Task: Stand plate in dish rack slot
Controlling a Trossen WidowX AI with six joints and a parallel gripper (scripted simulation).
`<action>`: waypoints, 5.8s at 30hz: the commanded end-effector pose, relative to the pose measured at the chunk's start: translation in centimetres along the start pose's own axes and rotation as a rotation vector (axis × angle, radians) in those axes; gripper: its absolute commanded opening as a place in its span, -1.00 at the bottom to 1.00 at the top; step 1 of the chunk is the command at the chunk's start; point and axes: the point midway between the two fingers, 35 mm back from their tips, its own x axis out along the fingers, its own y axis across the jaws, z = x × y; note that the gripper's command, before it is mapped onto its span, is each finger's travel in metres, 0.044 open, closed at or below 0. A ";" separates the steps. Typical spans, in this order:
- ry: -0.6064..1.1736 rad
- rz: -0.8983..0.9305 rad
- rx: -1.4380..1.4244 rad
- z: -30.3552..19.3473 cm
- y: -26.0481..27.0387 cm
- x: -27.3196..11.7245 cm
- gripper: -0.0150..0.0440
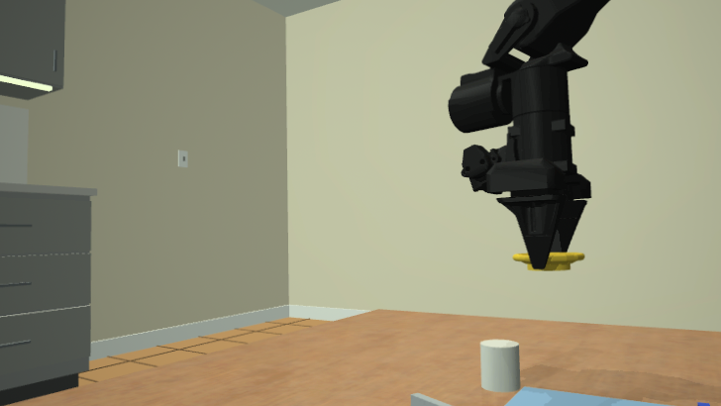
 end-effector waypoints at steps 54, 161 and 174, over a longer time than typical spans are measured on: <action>-0.010 -0.001 -1.568 -4.2 7.6 -4.0 -0.49; -1.348 0.656 -1.173 -6.8 15.2 7.7 -0.49; -1.353 0.636 -1.188 -6.2 16.1 10.5 -0.49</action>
